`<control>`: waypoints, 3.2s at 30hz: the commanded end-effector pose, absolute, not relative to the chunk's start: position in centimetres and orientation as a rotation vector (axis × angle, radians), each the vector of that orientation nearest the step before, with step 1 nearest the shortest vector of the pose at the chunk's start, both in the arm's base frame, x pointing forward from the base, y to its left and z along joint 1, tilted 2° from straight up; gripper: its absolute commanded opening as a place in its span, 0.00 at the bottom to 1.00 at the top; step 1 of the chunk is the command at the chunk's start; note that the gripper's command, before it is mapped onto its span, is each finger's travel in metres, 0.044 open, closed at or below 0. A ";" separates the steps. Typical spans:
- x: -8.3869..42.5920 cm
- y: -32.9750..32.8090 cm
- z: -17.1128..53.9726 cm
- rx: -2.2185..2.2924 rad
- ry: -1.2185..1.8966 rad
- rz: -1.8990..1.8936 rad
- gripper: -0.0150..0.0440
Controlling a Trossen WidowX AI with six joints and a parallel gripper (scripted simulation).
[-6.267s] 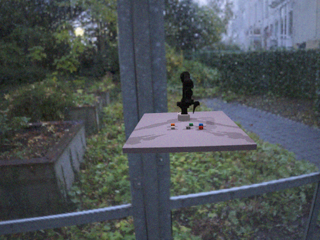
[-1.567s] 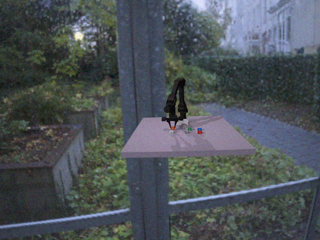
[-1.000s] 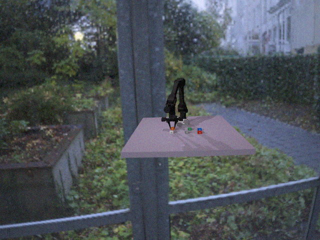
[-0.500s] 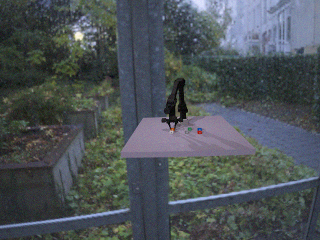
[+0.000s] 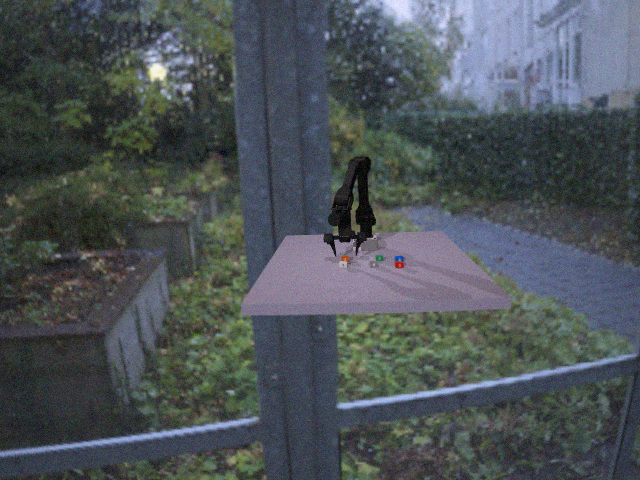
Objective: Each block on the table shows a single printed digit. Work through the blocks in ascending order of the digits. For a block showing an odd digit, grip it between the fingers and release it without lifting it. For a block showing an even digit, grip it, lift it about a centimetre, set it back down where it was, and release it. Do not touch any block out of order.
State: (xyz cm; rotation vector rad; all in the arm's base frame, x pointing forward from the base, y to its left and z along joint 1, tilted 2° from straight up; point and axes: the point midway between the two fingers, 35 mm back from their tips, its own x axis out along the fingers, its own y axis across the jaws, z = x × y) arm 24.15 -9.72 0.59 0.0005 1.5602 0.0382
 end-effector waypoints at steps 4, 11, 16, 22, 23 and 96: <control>24.6 -10.0 3.1 -0.005 1.535 0.027 0.89; 24.3 -10.1 11.0 -0.006 1.535 0.027 0.58; 24.3 -10.1 11.0 -0.006 1.535 0.027 0.46; 24.3 -10.1 11.0 -0.006 1.535 0.027 0.46; 24.3 -10.1 11.0 -0.006 1.535 0.027 0.46; 33.5 -11.1 -0.3 -0.006 1.528 0.027 0.46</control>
